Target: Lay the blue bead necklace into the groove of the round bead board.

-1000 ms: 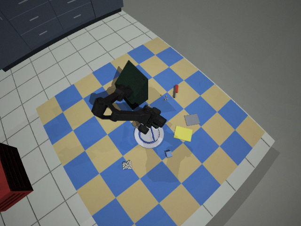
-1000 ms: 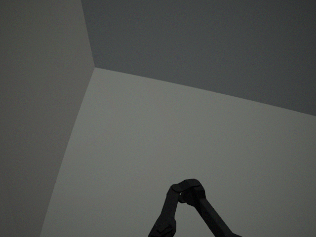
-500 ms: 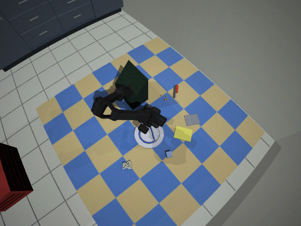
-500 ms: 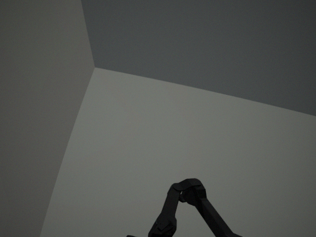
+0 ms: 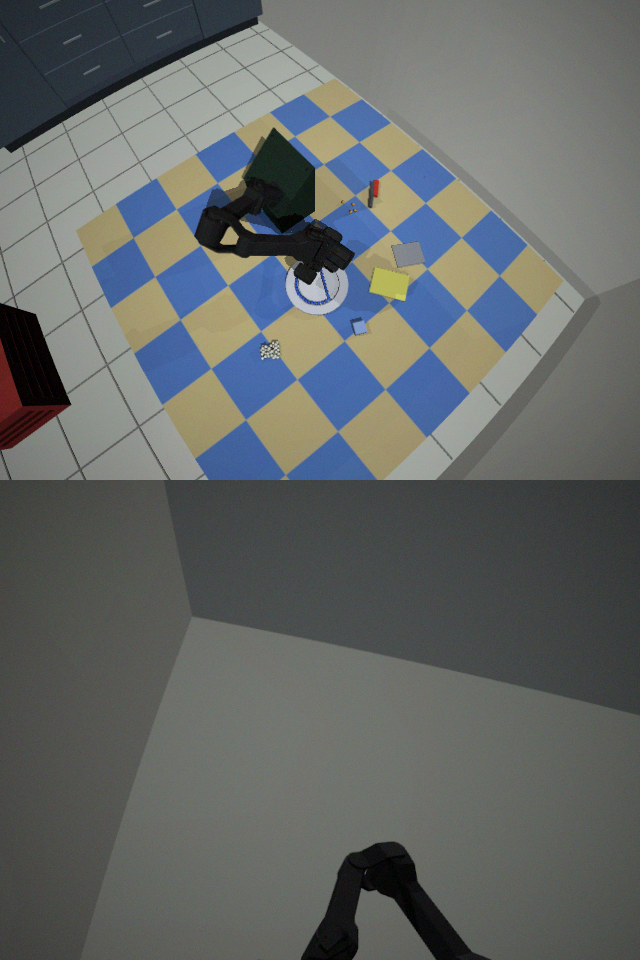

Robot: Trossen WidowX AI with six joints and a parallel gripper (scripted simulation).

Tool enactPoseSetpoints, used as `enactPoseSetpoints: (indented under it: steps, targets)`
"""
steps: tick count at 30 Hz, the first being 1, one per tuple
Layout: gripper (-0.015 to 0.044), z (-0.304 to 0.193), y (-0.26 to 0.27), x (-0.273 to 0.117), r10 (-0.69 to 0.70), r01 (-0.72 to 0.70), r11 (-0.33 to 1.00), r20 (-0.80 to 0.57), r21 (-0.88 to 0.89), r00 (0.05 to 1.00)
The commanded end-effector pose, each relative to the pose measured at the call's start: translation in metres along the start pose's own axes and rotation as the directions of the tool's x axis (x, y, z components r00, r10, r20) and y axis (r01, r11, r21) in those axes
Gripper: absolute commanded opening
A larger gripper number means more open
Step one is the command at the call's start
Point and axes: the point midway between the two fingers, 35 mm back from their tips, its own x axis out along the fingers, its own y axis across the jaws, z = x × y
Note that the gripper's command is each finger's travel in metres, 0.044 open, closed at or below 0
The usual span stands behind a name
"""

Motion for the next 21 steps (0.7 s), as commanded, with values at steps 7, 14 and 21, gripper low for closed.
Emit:
enactPoseSetpoints:
  steps: [7, 14, 21]
  targets:
    - [0.0315, 0.0003, -0.0002, -0.0004, 0.000, 0.000, 1.000, 0.001, 0.001, 1.000]
    - [0.0440, -0.0015, 0.0003, -0.0056, -0.001, 0.001, 1.000, -0.004, -0.008, 1.000]
    - [0.0440, -0.0015, 0.0003, -0.0071, -0.001, 0.001, 1.000, -0.003, -0.008, 1.000]
